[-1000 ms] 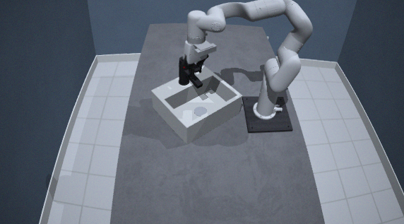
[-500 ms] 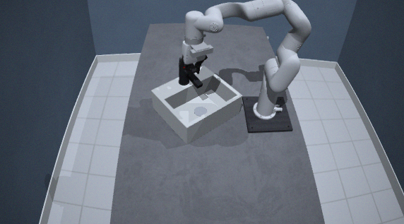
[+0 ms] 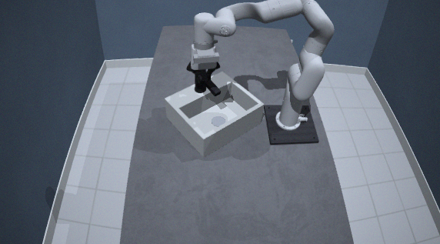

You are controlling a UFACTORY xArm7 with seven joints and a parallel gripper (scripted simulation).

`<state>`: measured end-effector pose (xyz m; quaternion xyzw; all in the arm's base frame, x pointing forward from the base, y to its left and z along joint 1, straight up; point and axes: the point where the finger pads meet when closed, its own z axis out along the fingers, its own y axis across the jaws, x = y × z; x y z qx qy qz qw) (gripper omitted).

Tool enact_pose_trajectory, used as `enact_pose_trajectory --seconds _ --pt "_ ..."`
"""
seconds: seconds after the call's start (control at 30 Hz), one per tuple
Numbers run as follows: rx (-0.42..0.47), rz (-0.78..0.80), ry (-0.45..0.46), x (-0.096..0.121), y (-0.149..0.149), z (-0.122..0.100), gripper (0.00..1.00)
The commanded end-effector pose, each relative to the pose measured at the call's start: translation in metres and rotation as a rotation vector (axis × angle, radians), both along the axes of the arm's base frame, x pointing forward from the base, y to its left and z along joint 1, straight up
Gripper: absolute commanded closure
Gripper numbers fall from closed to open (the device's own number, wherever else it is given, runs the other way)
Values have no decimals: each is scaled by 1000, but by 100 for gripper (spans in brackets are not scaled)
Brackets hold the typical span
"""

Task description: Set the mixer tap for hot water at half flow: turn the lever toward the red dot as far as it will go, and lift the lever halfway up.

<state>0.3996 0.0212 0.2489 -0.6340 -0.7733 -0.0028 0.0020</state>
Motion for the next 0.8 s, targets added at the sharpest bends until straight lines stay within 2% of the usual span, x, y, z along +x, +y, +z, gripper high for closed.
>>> enact_pose_trajectory --seconds 0.0,0.4,0.77 --pt "-5 -74 -1 8 1 2 100" --pt "-5 -310 0 30 1 2 100" --pt "-5 -364 0 35 0 2 100"
